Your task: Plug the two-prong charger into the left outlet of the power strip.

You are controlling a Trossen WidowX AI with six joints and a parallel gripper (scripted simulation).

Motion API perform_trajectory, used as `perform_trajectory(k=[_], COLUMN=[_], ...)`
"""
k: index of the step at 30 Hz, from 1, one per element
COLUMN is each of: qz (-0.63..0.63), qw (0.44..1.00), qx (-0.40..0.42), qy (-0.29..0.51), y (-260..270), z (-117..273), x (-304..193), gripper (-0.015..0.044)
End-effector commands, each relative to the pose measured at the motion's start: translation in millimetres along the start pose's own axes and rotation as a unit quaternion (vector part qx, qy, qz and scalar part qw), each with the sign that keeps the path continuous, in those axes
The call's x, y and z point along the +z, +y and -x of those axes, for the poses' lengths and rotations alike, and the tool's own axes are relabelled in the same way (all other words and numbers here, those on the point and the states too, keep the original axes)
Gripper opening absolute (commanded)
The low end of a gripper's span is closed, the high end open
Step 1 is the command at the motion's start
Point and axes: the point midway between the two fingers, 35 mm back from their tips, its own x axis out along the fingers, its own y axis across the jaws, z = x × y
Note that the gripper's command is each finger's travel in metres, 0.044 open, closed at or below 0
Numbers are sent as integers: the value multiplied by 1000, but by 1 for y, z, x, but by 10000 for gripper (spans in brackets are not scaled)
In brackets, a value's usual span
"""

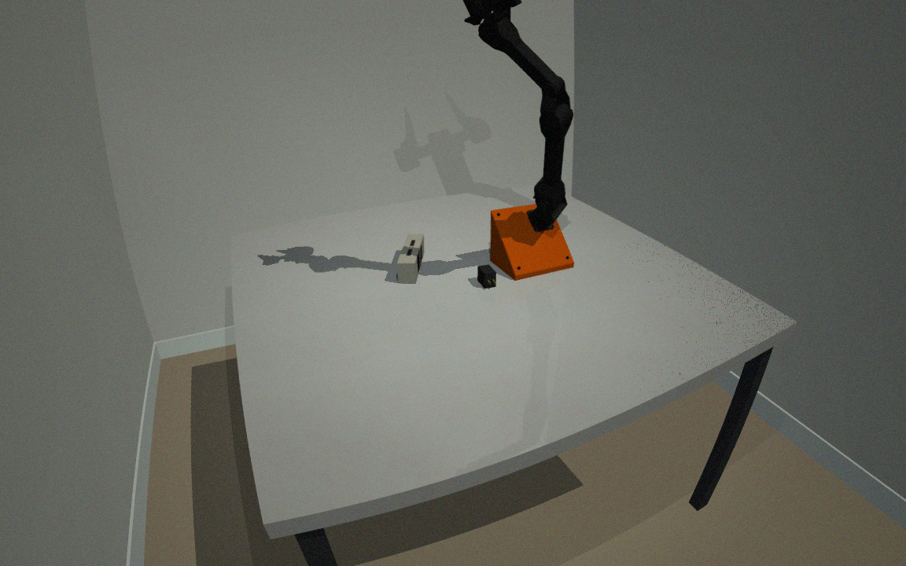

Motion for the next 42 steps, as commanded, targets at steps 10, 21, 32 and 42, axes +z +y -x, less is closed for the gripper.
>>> perform_trajectory(k=[10,21,32,42], qz=[108,242,365,464], qw=[992,958,899,827], qx=[-63,-151,-240,-317], qy=[-24,-33,-19,15], y=[-38,-85,-129,-166], z=[11,31,59,91], x=[15,33,52,68], gripper=[440,440,440,440])
